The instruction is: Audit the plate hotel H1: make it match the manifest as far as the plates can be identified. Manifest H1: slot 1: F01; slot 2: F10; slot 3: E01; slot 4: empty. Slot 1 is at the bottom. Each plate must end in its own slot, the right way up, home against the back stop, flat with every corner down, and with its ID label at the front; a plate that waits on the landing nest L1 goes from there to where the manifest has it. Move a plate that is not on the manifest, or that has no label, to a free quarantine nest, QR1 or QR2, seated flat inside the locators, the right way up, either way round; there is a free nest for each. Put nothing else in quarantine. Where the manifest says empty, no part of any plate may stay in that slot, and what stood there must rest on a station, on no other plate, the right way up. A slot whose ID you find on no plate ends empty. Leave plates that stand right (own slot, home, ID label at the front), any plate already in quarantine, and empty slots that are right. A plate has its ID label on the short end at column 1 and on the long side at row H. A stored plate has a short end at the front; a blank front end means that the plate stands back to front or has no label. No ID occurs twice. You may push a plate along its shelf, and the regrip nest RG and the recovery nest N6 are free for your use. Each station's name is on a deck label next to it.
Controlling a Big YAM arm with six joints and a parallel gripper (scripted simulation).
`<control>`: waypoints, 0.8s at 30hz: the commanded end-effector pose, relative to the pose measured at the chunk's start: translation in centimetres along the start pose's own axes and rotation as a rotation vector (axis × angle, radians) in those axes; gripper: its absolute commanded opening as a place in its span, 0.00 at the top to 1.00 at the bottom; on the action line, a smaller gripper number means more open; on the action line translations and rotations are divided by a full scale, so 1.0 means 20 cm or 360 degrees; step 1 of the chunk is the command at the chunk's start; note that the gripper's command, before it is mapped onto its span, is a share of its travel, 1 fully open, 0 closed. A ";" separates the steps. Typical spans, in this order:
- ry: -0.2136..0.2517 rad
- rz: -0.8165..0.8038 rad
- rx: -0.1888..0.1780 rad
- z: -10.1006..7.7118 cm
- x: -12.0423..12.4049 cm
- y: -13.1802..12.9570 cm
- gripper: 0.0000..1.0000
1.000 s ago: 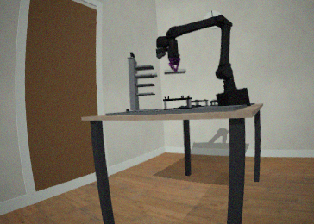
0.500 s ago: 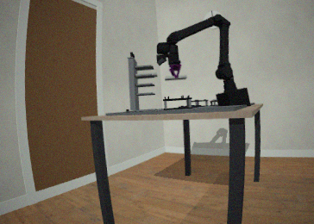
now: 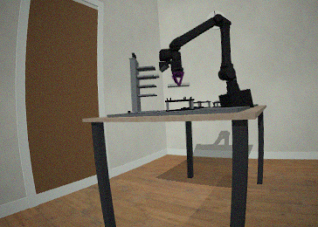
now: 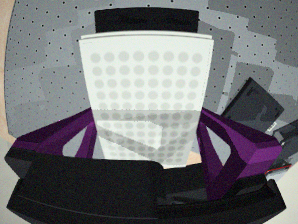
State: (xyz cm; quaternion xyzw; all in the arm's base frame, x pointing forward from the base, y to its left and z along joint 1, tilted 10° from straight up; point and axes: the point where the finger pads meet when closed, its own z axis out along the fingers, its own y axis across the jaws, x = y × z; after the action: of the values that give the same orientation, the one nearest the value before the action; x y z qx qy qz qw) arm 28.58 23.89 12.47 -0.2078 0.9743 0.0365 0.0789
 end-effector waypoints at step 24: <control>-0.0074 0.0008 -0.0016 0.00 -0.04 -0.02 0.14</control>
State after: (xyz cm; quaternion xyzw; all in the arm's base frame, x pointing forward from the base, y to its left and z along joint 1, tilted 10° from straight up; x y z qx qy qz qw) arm 28.83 24.05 11.55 -0.2076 0.9740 0.0381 0.0821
